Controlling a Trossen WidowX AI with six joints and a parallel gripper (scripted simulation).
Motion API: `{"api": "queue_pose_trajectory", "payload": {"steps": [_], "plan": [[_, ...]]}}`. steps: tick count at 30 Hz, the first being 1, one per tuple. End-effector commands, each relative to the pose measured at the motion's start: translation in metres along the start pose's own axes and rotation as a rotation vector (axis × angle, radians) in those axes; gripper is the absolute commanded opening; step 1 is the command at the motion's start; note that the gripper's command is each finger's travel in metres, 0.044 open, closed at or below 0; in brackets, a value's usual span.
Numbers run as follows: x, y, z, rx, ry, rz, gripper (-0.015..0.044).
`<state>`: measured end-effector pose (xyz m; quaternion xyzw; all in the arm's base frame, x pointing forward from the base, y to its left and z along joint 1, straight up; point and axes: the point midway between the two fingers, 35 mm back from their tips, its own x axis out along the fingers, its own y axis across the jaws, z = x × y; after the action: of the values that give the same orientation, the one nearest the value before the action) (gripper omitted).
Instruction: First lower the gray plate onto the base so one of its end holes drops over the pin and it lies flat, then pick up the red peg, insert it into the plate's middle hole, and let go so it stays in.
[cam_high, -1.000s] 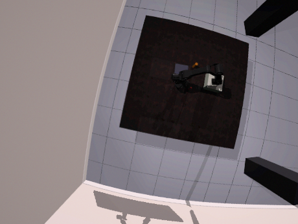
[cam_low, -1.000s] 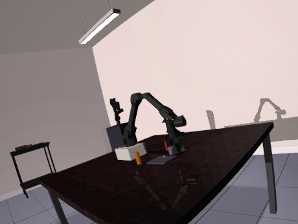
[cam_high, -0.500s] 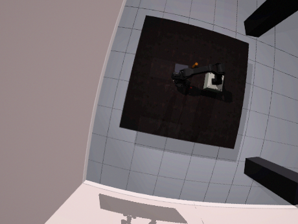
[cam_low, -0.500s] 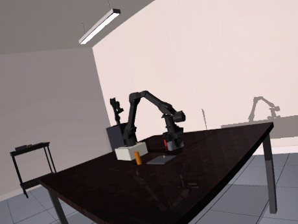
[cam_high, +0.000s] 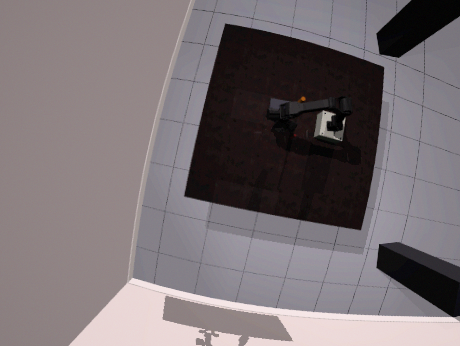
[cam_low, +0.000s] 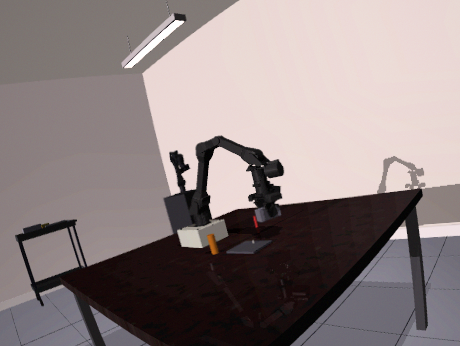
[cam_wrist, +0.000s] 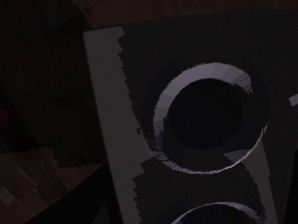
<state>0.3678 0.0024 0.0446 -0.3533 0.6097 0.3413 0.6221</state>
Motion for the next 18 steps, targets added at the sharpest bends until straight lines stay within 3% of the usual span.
{"api": "queue_pose_trajectory", "payload": {"steps": [1, 18], "plan": [[-0.018, -0.001, 0.001, -0.005, -0.009, -0.008, 0.0000], [-0.058, 0.003, -0.005, -0.009, -0.009, -0.006, 0.0000]]}}
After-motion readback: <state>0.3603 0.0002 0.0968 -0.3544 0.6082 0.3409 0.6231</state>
